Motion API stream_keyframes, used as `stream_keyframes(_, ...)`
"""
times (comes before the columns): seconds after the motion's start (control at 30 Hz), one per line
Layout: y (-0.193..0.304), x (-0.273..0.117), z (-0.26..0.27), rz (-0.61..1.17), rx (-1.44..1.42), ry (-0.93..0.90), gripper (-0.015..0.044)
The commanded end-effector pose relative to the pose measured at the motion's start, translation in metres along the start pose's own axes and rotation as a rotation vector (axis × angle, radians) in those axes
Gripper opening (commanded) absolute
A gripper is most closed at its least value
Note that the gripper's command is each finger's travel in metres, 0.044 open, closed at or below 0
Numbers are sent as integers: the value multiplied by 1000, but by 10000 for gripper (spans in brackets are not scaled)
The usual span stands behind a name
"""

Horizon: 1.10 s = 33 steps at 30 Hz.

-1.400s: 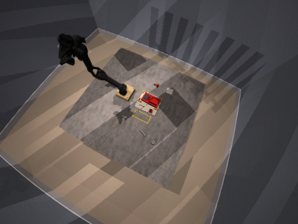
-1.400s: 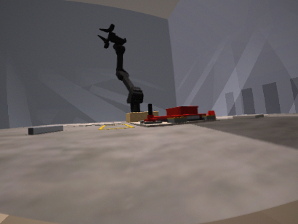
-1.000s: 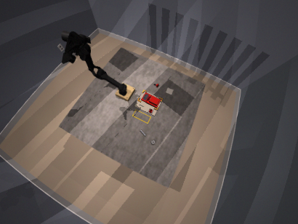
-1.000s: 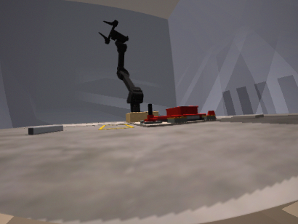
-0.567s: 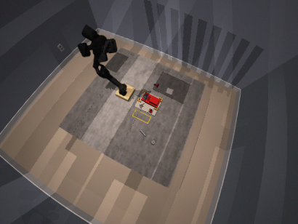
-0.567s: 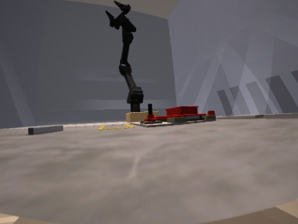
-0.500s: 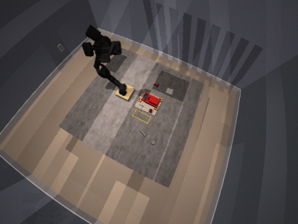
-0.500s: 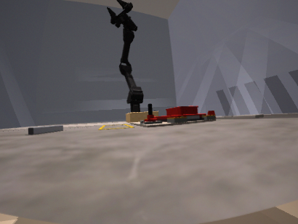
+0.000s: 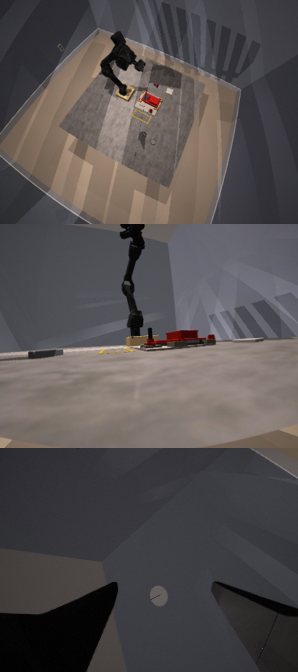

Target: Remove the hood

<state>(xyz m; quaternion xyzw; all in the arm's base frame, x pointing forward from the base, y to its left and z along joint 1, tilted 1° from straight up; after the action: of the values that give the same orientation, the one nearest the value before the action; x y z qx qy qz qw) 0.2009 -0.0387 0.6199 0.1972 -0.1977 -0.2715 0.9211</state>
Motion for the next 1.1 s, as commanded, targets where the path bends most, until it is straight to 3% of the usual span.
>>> stream_keyframes(0.0,18,17,-47,48,-239,105,440)
stream_keyframes(0.53,48,37,-235,380,-1056,519,440)
stream_keyframes(1.07,13,-3,-409,969,-1684,955,440)
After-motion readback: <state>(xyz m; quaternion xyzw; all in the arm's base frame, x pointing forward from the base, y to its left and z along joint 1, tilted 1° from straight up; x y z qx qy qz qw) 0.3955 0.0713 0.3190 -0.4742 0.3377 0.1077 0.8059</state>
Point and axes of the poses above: the point midway between the two fingers, 35 mm back from their tips, its own x axis out along the fingers, its own z axis across the jaws, y = z × x, the point moved 3 cm from there along -x, back along the fingers, and after that the axes turned 9 degrees about -x, right-handed, at the moved point
